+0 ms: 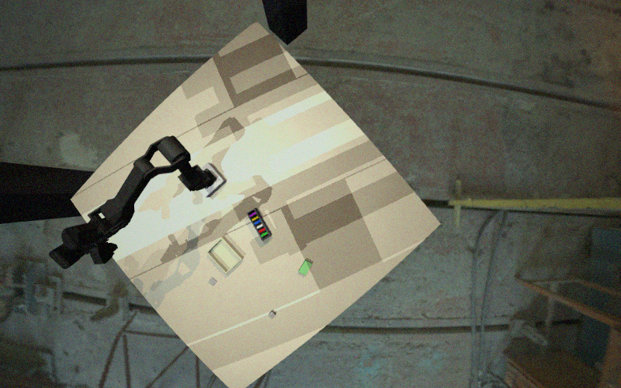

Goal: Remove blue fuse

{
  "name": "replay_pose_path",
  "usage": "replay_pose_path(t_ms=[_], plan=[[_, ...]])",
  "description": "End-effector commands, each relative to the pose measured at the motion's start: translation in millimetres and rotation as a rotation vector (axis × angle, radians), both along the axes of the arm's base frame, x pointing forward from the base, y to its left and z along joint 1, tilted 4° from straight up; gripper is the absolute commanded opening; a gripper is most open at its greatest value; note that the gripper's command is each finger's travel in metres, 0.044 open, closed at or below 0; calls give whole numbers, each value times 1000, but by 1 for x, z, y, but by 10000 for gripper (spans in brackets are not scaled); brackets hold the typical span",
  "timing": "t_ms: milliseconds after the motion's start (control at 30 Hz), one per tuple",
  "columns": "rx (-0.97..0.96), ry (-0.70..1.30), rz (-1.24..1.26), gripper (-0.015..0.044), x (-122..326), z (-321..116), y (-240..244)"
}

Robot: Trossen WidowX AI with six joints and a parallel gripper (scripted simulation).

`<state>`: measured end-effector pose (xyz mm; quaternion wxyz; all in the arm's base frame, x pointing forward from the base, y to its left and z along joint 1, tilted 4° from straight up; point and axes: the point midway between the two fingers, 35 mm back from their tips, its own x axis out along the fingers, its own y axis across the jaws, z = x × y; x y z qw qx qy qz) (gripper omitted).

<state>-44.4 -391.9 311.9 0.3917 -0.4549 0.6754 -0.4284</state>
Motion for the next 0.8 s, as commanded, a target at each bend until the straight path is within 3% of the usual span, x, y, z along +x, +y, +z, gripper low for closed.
replay_pose_path(t_ms=[0,400,767], plan=[[62,-368,125,73,72,-28,-7],[340,-964,183,73,205,-84,28],[695,-1394,-40,73,303,-133,108]])
